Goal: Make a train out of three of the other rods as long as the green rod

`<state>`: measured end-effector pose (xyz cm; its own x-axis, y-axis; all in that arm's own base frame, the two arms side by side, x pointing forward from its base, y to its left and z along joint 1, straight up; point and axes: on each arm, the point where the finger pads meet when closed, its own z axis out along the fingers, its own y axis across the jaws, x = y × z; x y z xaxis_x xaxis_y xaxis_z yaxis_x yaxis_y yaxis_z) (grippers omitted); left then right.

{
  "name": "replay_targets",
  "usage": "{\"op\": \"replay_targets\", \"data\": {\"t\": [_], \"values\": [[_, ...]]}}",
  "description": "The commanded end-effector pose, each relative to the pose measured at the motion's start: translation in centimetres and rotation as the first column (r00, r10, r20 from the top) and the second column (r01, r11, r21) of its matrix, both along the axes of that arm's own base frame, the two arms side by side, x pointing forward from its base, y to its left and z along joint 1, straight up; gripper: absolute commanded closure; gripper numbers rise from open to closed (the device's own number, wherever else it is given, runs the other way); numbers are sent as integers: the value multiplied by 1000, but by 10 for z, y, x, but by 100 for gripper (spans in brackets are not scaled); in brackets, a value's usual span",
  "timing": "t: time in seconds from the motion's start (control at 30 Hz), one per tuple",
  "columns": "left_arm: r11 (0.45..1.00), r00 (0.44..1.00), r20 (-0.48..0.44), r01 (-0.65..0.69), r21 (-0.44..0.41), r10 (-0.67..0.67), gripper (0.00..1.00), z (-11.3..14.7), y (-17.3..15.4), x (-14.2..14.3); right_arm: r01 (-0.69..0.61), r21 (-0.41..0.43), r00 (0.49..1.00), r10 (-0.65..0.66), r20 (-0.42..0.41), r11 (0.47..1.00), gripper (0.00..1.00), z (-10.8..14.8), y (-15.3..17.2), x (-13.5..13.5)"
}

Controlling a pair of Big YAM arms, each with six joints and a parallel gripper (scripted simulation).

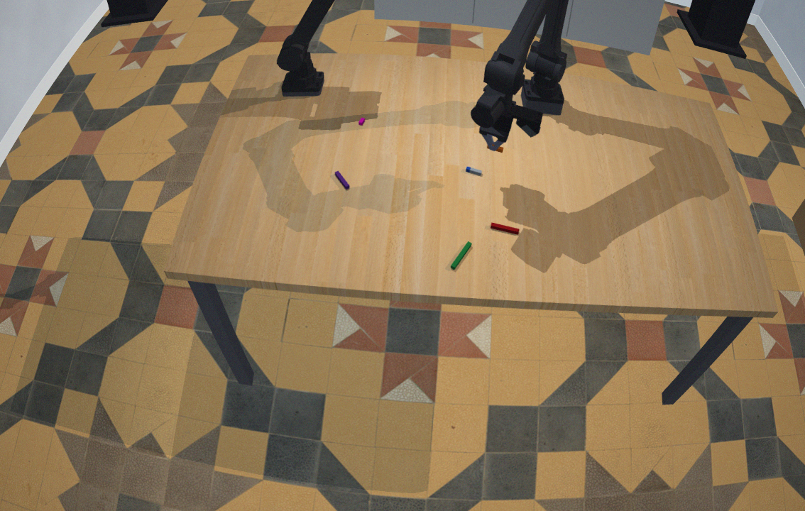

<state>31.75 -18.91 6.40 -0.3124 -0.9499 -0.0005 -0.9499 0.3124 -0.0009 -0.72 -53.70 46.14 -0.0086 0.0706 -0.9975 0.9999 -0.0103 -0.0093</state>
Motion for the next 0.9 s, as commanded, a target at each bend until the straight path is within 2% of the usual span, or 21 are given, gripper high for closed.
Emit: {"op": "replay_targets", "data": {"t": [0.0, 0.37, 0.43, 0.87], "values": [[1000, 1000, 21, -2, -14, 2, 96, 8, -9, 8, 12, -71, 1000, -12, 9, 997, 0, 39, -8, -6], [1000, 1000, -2, -2, 0, 2, 96, -28, -4, 0, 12, -71, 1000, -12, 9, 997, 0, 39, -8, -6], [1000, 1000, -2, -2, 0, 2, 96, -28, -4, 0, 12, -71, 1000, -12, 9, 997, 0, 39, -8, -6], [1000, 1000, -3, -2, 0, 2, 96, -82, -3, -1, 12, -71, 1000, -12, 9, 997, 0, 39, -8, -6]]}}
